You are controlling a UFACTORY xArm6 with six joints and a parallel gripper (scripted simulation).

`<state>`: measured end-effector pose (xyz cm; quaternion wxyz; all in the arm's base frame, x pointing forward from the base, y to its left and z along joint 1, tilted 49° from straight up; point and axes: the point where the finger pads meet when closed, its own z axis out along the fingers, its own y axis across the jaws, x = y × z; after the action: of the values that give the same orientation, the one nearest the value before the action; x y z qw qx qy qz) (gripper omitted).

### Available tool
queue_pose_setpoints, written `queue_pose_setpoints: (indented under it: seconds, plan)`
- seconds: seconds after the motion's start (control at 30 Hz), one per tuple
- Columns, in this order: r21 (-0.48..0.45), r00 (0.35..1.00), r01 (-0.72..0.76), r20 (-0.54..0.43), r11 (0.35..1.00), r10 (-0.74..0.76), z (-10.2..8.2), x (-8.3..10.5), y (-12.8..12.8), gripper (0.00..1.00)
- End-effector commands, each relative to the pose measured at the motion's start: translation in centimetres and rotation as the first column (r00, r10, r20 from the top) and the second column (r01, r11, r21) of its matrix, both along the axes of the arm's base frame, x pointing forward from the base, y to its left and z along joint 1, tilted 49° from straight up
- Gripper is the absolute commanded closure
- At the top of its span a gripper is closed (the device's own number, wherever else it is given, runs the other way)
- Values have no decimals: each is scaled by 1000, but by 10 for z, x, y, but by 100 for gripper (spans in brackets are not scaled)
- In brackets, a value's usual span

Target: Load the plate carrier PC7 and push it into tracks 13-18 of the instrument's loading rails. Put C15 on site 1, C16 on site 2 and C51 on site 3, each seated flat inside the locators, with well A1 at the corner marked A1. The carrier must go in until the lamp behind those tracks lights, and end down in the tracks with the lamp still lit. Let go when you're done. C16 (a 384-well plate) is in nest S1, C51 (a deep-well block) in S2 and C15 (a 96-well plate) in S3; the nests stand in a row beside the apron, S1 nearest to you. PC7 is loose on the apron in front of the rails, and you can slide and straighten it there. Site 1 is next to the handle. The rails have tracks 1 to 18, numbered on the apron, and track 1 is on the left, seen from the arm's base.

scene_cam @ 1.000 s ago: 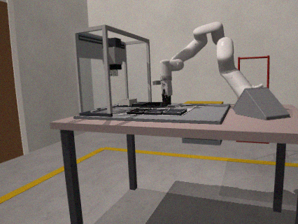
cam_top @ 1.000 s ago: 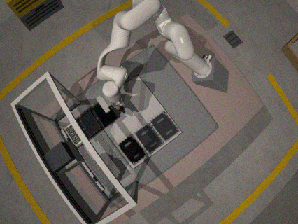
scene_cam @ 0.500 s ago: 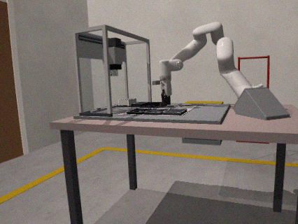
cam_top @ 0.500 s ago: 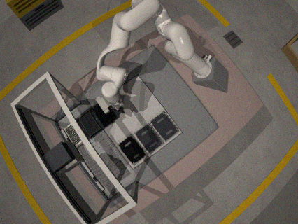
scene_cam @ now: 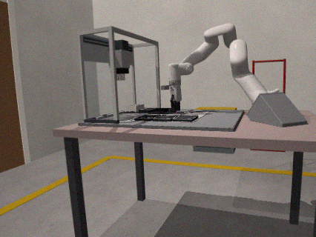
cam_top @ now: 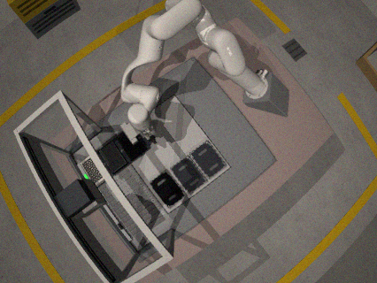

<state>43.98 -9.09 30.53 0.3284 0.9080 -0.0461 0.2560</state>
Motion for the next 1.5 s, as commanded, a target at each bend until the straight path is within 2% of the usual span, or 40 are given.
queue_pose_setpoints:
  seconds: [0.0, 0.97, 1.47]
  plan:
    - [0, 1000, -1, 3, 1000, 1, 1, 0, 0, 18]
    - [0, 1000, -2, 3, 1000, 2, 1, 0, 1, 18]
    - [0, 1000, -1, 3, 1000, 1, -3, -6, 0, 18]
